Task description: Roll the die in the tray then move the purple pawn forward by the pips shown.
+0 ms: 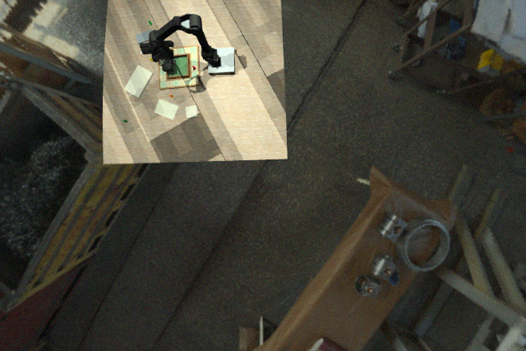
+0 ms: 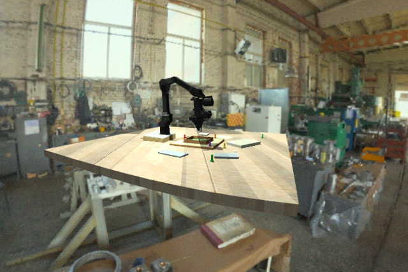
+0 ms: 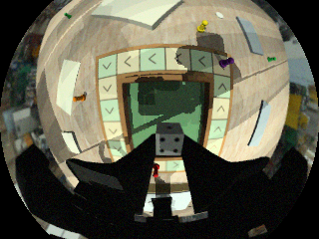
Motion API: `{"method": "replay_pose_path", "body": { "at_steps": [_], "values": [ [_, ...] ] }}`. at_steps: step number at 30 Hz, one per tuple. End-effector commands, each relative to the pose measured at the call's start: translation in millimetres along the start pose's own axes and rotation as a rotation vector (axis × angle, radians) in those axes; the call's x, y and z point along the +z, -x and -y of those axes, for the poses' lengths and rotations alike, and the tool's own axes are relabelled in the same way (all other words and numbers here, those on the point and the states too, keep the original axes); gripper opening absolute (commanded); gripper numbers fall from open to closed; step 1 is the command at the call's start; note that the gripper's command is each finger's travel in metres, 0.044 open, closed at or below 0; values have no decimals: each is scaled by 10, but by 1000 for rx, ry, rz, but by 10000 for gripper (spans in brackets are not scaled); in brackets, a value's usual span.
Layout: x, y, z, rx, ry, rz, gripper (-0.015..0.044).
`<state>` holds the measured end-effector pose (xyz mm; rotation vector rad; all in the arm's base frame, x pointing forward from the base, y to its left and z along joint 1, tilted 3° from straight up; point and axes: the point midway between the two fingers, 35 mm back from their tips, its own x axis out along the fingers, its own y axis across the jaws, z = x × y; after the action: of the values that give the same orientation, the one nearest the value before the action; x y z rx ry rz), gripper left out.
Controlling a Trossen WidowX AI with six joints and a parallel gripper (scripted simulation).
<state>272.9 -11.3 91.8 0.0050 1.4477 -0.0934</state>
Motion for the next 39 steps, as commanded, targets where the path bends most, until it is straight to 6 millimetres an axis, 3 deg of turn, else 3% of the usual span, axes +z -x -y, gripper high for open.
{"method": "replay_pose_path", "body": {
  "at_steps": [1, 20, 25, 32, 39],
  "values": [
    [6, -4, 1, -1, 6, 110, 0],
    [44, -65, -21, 2, 1, 749, 0],
    [35, -54, -21, 2, 0, 771, 0],
    [-227, 290, 18, 2, 0, 769, 0],
    [-253, 279, 19, 2, 0, 769, 0]
  ]
}}
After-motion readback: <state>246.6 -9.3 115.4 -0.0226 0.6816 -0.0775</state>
